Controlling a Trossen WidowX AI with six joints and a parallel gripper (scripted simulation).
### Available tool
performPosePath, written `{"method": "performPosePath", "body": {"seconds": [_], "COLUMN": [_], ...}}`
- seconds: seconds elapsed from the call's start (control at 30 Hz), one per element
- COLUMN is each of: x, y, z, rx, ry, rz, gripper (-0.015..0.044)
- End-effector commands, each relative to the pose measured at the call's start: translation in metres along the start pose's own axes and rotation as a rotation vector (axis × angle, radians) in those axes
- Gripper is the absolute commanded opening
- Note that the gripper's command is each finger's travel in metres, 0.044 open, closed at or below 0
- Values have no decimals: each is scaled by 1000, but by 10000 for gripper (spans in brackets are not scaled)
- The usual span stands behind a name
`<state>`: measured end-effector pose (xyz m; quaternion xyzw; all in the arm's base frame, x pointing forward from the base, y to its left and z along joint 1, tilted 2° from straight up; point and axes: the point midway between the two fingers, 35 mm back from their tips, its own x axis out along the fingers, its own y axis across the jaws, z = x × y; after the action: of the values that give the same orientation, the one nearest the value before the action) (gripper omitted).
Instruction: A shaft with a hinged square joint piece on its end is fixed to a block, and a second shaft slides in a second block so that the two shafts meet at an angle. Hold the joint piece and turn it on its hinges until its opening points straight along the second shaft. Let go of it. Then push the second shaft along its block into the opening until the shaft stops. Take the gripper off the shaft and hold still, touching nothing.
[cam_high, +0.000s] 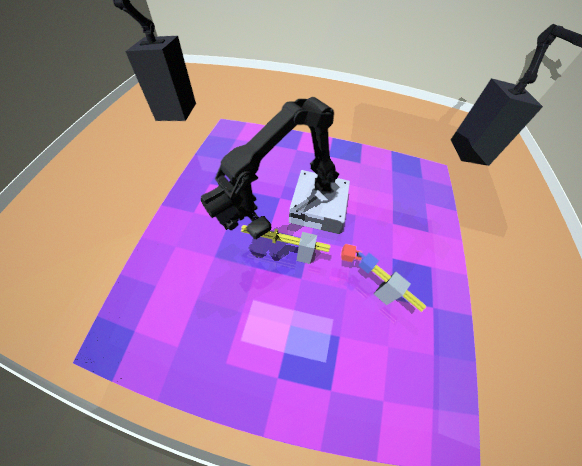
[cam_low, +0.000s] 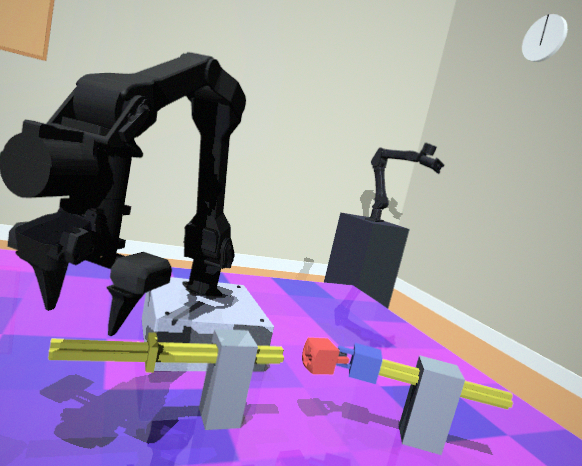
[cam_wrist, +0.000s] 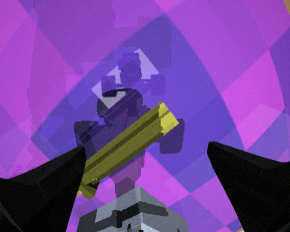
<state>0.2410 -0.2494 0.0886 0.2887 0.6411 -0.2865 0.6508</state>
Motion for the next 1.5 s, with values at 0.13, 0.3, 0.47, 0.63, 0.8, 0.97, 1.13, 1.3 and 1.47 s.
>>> {"method": "performPosePath", "body": {"seconds": [0.13, 0.3, 0.47, 0.63, 0.8, 0.97, 1.13, 1.3, 1.47], "x": [14, 21, 29, 37, 42, 43, 51, 59, 67], "y": [0, 0, 0, 0, 0, 0, 0, 0, 0], "z": [0, 0, 0, -1, -1, -1, -1, -2, -2], "rx": [266, 436, 607, 778, 896, 896, 896, 896, 896], "ry": [12, 16, 20, 22, 23, 23, 23, 23, 23], "rz": [-13, -20, -27, -36, -42, -42, -43, -43, -43], "gripper": [440, 440, 440, 440, 440, 440, 440, 440, 440]}}
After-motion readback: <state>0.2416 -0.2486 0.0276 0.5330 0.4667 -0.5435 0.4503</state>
